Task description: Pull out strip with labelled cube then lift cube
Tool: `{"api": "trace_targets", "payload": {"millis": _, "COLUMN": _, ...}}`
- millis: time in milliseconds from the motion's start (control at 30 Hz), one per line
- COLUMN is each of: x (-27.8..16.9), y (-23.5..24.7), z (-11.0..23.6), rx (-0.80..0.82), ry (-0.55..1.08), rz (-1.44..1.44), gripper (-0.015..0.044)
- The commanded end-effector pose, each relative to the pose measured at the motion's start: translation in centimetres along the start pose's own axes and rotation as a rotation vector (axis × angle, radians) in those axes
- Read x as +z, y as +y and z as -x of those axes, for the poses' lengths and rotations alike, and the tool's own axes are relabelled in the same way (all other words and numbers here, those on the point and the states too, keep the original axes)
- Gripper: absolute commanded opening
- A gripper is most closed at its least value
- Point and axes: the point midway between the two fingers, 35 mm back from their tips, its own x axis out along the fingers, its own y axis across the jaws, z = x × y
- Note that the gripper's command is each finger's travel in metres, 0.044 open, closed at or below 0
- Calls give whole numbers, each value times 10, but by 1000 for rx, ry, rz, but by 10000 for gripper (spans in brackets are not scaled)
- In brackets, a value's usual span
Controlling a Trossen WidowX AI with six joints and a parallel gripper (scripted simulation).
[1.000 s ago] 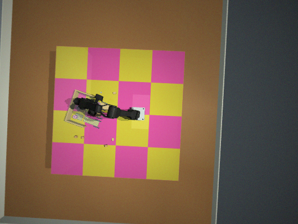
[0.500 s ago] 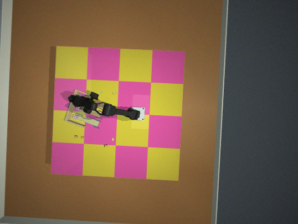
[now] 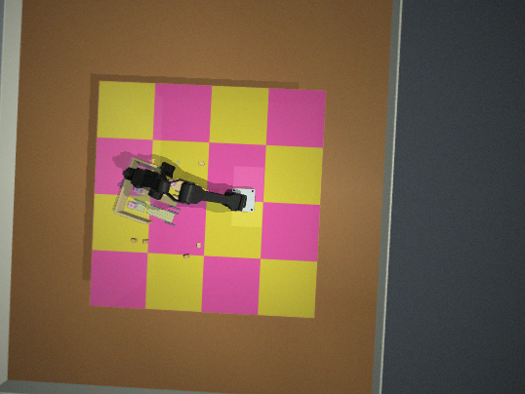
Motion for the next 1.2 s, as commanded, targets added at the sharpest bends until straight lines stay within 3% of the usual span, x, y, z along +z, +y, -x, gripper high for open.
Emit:
{"api": "trace_targets", "payload": {"millis": 0, "x": -2, "y": -1, "z": -12, "rx": -3, "ry": 14, "rz": 6, "gripper": 250}}
{"api": "trace_targets", "payload": {"millis": 833, "x": -3, "y": -1, "z": -36, "rx": -3, "ry": 15, "rz": 6, "gripper": 250}}
{"api": "trace_targets", "payload": {"millis": 967, "x": -3, "y": -1, "z": -33, "rx": -2, "ry": 9, "rz": 0, "gripper": 145}}
{"api": "trace_targets", "payload": {"millis": 1167, "x": -3, "y": -1, "z": -33, "rx": -2, "ry": 9, "rz": 0, "gripper": 105}}
